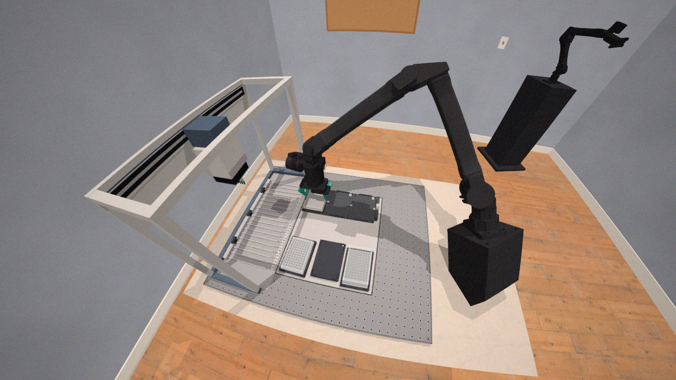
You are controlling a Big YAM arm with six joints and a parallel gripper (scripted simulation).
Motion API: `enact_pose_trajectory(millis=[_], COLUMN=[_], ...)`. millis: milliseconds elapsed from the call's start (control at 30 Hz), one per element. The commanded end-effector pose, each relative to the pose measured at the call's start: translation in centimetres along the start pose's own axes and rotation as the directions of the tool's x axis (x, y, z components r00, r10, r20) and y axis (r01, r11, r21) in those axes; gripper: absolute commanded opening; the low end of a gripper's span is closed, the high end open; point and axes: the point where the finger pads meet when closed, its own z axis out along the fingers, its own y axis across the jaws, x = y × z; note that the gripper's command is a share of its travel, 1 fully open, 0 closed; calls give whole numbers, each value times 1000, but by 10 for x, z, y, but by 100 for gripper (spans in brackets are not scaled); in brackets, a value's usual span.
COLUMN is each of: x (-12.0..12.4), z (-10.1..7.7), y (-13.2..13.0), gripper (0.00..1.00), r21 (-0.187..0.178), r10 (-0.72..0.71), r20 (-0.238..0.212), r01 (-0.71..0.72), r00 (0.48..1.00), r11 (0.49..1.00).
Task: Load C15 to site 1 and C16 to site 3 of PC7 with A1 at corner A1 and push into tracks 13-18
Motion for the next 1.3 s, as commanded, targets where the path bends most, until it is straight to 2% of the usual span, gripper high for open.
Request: enact_pose_trajectory(millis=[0, 1267], x=[-9, -5], z=[-6, 7], y=[20, 6], gripper=[0, 0], r21=[-43, -20], r10=[9, -3], r20=[8, 5], r01=[-8, 3], r00=[1000, 1000], r11=[999, 1000])
